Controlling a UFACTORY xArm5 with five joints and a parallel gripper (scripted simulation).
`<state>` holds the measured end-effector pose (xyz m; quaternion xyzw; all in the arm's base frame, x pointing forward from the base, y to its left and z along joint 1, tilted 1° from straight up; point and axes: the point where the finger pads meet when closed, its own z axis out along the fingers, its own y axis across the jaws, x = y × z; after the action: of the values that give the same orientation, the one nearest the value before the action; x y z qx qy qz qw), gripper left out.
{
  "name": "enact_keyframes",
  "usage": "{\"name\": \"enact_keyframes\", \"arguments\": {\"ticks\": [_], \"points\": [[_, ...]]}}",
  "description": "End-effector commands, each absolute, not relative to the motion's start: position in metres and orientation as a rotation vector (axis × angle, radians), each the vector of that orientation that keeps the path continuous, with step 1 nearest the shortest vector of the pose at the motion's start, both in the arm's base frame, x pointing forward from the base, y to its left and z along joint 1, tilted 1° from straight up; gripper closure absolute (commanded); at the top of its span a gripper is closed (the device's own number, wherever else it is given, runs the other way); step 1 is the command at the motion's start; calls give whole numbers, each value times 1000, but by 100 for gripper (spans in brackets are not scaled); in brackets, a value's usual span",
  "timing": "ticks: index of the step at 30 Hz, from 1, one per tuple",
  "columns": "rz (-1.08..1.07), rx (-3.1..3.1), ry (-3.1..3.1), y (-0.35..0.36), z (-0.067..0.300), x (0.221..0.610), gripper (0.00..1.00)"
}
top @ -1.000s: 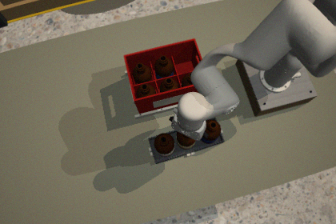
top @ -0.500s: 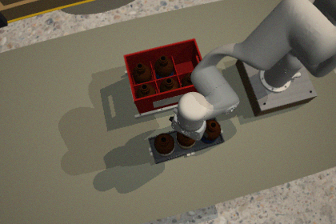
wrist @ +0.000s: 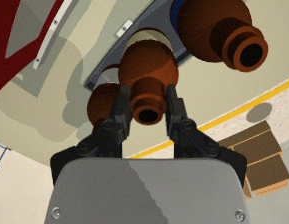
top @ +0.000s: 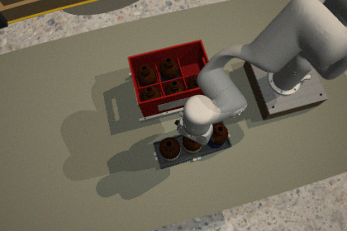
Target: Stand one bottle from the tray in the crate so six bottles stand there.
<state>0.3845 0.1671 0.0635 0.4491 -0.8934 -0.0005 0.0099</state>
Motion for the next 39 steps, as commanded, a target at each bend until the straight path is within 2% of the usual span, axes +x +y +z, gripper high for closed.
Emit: {"name": "enact_keyframes", "arguments": {"ticks": [1,39], "points": [[-1,1403,-2792,168,65,386,100],[-1,1404,-2793,169,88,386,100]]}}
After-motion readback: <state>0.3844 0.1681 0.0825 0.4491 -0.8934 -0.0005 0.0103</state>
